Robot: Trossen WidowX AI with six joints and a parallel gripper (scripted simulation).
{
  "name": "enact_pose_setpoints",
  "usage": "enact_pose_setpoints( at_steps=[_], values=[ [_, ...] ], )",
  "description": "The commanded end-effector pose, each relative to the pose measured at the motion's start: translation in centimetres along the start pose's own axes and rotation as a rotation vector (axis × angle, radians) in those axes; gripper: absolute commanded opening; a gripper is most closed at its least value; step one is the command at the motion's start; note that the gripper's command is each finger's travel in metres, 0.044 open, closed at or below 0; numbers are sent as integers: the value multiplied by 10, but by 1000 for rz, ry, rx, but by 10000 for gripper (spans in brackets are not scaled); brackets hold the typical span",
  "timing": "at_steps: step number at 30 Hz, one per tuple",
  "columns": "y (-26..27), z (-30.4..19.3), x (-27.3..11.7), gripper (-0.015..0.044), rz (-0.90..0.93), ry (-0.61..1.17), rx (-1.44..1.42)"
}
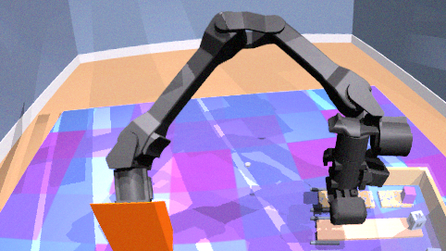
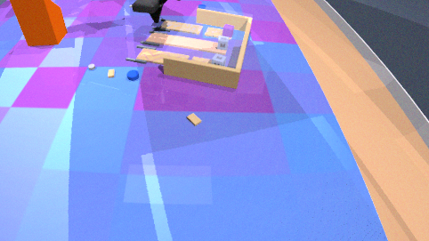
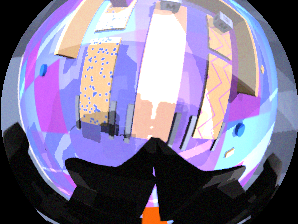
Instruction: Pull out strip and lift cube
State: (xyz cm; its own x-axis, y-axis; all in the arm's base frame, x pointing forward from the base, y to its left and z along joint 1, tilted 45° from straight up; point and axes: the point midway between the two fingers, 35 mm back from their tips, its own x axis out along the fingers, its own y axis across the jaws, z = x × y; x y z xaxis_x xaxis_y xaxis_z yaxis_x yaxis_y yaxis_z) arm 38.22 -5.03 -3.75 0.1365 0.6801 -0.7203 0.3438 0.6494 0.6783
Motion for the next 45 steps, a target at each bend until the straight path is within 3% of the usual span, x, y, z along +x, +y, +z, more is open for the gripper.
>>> enact_pose_setpoints(
  at_steps=[1, 27, 45],
  values=[
    [-1, -2, 11, 0, 3, 11, 12],
    [0, -2, 53, 0, 7, 12, 12],
    [0, -2, 54, 0, 7, 12, 12]
  ],
)
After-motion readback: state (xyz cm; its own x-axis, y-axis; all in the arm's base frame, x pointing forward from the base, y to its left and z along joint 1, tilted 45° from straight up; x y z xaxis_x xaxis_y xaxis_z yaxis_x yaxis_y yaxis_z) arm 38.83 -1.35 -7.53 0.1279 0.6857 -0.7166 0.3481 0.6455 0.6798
